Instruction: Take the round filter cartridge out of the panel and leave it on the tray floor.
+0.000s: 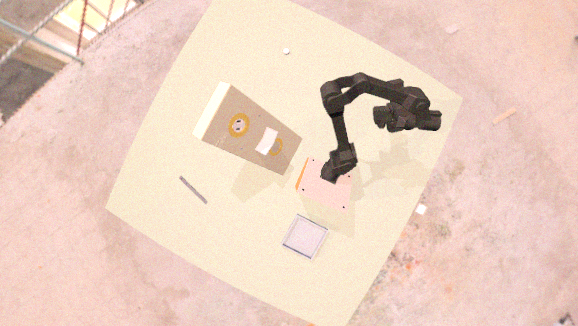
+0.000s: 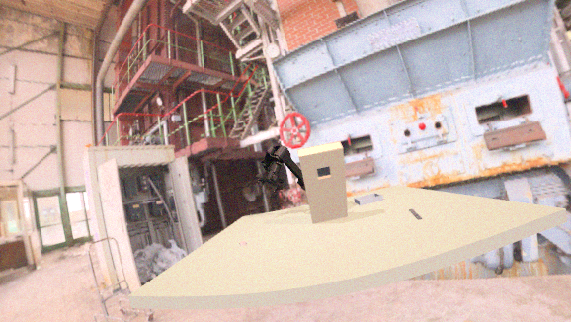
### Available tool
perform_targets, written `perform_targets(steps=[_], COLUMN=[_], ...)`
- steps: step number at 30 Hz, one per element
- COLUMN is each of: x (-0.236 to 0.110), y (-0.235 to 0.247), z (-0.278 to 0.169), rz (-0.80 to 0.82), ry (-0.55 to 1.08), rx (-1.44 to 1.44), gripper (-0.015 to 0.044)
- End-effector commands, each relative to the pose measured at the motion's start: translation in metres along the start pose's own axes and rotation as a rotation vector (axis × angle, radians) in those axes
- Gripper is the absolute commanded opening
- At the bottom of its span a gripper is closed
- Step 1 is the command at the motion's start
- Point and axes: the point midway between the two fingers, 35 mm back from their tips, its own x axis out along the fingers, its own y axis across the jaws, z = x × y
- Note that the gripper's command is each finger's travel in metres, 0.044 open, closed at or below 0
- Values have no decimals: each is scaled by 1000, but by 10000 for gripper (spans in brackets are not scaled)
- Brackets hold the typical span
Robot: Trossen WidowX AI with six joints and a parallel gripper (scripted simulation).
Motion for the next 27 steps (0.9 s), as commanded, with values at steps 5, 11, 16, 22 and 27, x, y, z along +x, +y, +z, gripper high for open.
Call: perform_targets(steps=[5, 11, 16, 22, 27], x=[9, 31, 49, 68, 81], y=[-1, -5, -10, -19, -28], z=[7, 30, 51, 78, 100], rz=[0, -32, -96, -211, -330], ry=[-67, -244, -387, -525, -607], rx=[-99, -403, -699, -1056, -1344], gripper=[269, 111, 93, 93, 93])
